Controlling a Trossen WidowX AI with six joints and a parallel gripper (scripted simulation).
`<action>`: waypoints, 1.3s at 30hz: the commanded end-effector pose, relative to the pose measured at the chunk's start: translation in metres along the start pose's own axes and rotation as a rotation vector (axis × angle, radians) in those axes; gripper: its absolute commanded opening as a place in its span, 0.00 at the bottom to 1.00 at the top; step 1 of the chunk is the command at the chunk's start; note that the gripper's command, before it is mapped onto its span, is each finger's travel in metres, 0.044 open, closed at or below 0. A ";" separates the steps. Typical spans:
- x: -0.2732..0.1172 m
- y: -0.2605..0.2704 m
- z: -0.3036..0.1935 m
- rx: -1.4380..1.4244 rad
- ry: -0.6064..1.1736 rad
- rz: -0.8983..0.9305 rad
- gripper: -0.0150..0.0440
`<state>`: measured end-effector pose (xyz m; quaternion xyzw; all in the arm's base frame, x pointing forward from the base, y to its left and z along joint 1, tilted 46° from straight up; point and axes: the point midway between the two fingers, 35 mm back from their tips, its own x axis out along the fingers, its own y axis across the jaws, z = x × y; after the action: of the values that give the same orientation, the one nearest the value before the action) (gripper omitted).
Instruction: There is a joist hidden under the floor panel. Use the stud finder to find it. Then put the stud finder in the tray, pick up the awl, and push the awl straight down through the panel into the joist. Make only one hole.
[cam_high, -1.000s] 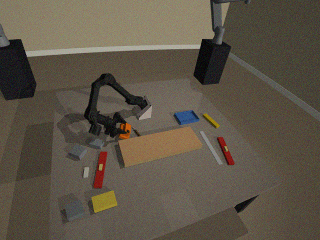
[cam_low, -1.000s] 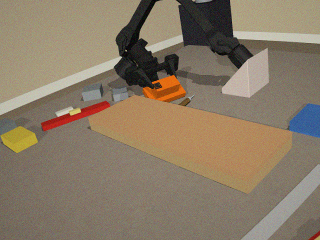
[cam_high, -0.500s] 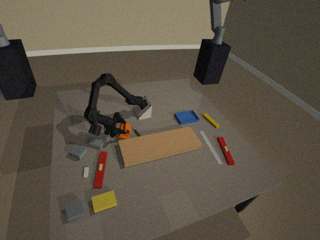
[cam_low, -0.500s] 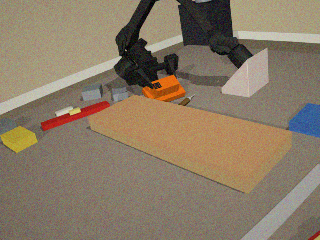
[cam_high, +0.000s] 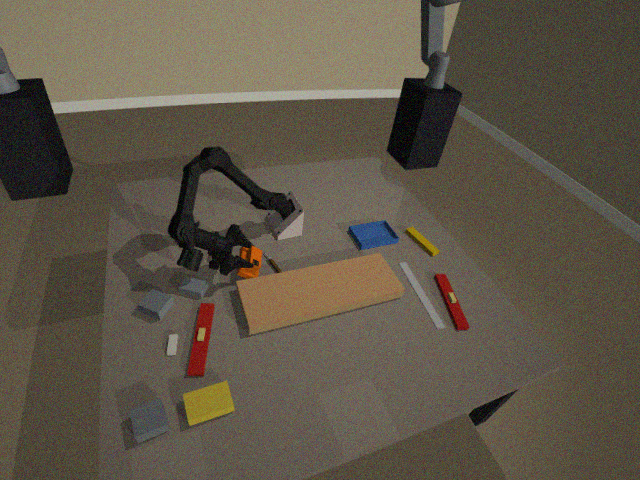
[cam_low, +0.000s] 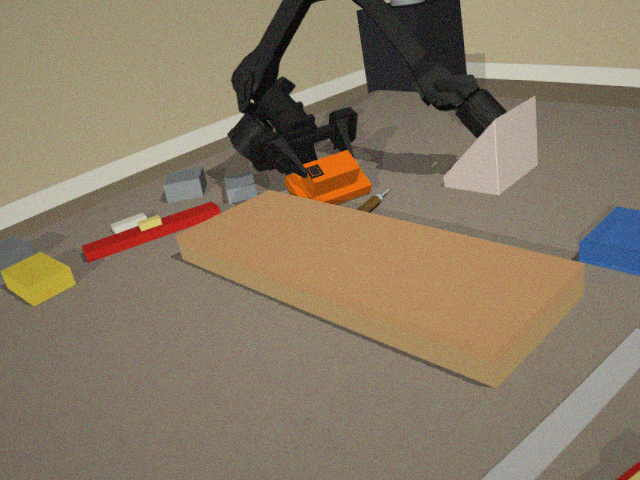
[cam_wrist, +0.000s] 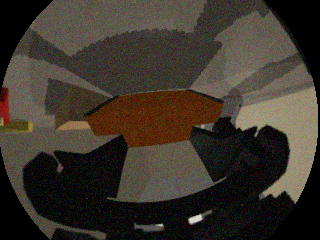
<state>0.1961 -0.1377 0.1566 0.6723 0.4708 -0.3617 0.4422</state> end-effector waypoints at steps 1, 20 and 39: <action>-0.001 0.000 0.003 0.002 -0.013 0.002 0.90; -0.003 0.000 0.005 0.002 -0.013 0.002 0.90; -0.002 0.000 0.001 -0.002 0.001 0.001 0.90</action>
<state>0.1956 -0.1397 0.1581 0.6723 0.4712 -0.3609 0.4425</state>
